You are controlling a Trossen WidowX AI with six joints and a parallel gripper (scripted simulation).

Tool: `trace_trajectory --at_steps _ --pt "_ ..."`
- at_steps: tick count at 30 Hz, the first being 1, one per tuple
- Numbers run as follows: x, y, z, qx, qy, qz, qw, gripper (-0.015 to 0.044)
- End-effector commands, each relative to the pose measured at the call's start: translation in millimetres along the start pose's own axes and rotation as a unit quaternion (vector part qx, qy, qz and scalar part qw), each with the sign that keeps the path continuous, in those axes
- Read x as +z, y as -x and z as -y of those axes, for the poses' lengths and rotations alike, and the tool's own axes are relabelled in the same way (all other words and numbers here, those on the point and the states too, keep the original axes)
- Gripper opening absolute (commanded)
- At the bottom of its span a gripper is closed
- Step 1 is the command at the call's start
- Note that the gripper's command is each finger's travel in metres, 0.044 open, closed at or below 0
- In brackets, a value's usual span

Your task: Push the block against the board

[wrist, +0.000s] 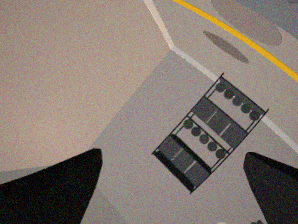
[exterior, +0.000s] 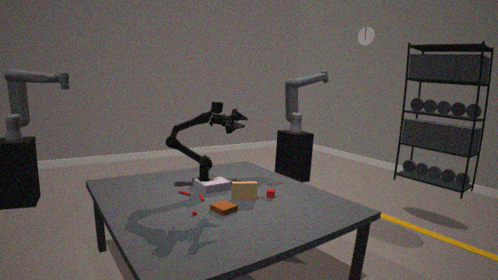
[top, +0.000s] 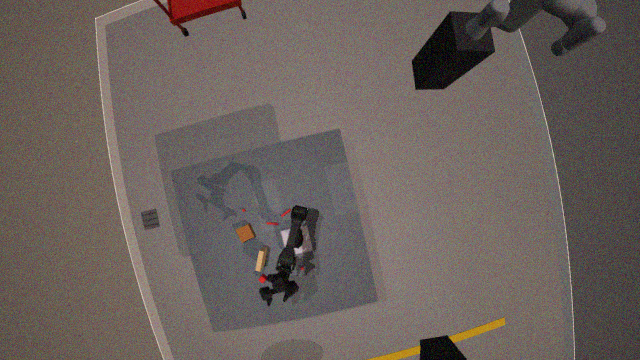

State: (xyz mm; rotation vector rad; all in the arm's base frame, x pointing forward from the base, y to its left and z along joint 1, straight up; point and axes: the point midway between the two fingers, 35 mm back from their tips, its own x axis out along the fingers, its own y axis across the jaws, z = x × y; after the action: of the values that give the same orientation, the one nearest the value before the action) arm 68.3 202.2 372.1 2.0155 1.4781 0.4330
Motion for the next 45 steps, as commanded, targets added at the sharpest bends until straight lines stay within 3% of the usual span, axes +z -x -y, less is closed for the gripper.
trace_trajectory --at_steps 1,15,32,45 --pt "0.0 0.0 0.0 0.000 0.000 0.000 1.000 0.0374" --pt "50.0 -37.8 6.7 -0.062 0.131 0.130 0.981 0.0006" --pt "141.9 -65.3 13.9 -0.217 0.281 0.281 0.892 0.0000" --pt "213.9 -62.9 22.3 -0.392 0.343 0.328 0.788 0.0000"
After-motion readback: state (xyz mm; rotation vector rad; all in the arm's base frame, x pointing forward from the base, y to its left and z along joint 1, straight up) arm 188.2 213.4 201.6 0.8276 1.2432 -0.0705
